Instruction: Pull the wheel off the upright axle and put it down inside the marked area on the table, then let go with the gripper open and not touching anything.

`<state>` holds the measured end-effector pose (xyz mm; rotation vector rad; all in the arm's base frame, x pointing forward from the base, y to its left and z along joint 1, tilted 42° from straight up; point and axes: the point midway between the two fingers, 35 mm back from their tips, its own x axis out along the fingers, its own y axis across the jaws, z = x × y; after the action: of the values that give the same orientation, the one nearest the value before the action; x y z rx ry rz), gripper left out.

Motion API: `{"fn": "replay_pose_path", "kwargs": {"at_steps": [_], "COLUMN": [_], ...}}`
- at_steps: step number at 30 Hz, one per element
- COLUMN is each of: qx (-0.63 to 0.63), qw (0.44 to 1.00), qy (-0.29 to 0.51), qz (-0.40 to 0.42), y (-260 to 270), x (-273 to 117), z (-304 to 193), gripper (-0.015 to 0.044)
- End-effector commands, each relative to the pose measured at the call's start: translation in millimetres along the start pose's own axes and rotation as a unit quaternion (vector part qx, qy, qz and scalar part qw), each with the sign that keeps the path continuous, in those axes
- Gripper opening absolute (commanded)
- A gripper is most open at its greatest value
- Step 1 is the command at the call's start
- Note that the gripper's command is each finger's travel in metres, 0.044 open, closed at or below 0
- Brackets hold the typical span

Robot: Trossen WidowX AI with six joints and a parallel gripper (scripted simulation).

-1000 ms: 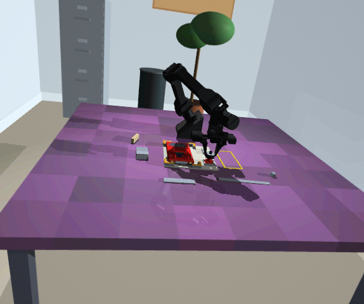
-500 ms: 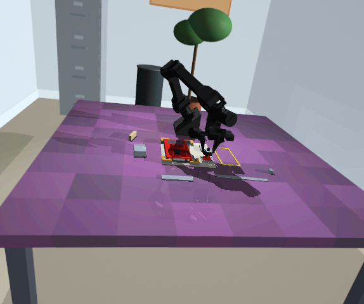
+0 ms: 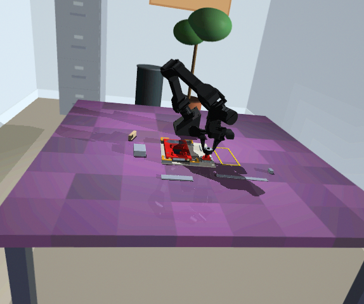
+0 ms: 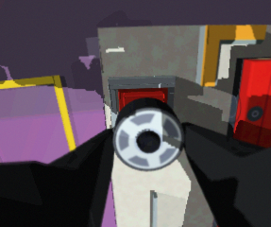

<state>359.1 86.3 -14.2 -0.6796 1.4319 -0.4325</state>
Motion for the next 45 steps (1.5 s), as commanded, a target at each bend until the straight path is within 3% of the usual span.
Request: {"fn": "replay_pose_path", "kwargs": {"at_steps": [1, 45], "qx": [0.002, 0.000], "qw": [1.000, 1.000], "qy": [-0.006, -0.007], "qz": [0.002, 0.002], "y": [-0.4, 0.0], "x": [-7.3, -21.8], "z": [1.8, 1.2], "gripper": [0.0000, 0.0000]}}
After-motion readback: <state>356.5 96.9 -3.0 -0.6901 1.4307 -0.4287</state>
